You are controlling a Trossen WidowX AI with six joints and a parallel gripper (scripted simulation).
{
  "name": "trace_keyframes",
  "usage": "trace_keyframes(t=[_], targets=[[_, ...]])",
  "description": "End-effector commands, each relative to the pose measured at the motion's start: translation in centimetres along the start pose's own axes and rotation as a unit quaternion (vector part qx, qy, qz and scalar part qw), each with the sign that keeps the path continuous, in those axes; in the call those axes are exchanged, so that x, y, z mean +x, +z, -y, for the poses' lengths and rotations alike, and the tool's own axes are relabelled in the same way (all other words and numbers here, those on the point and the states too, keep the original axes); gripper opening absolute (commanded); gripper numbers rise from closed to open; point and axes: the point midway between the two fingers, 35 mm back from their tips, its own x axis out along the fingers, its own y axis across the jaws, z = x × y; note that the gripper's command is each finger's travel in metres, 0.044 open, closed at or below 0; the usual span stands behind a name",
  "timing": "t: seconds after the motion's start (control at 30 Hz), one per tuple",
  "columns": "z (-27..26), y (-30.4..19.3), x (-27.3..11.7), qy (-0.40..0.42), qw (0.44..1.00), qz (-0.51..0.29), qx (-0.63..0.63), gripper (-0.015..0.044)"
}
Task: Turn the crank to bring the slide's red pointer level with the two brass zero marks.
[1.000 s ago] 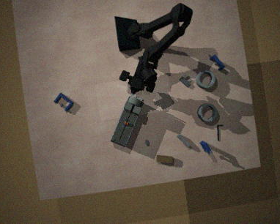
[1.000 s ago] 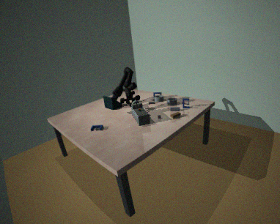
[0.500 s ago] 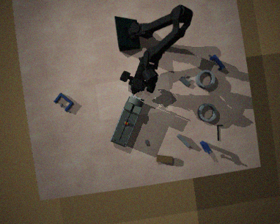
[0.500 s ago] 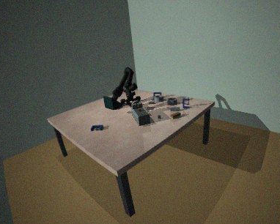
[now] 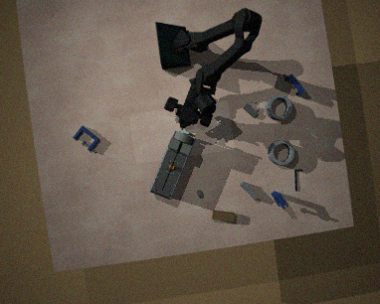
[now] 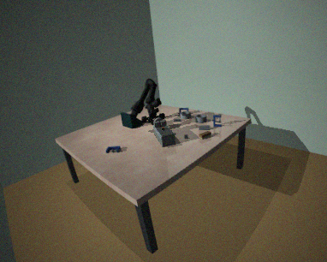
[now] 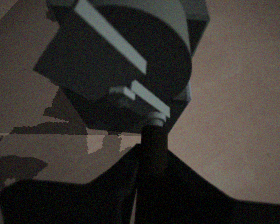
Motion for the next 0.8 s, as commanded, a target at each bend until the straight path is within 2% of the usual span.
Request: trace_keyframes(t=[0.0, 0.77], targets=[[-0.39, -0.27, 0.28, 0.003, 1.000, -0.003, -0.002, 0.0000], [-0.94, -0.50, 0.49, 0.003, 1.000, -0.003, -0.002, 0.0000]])
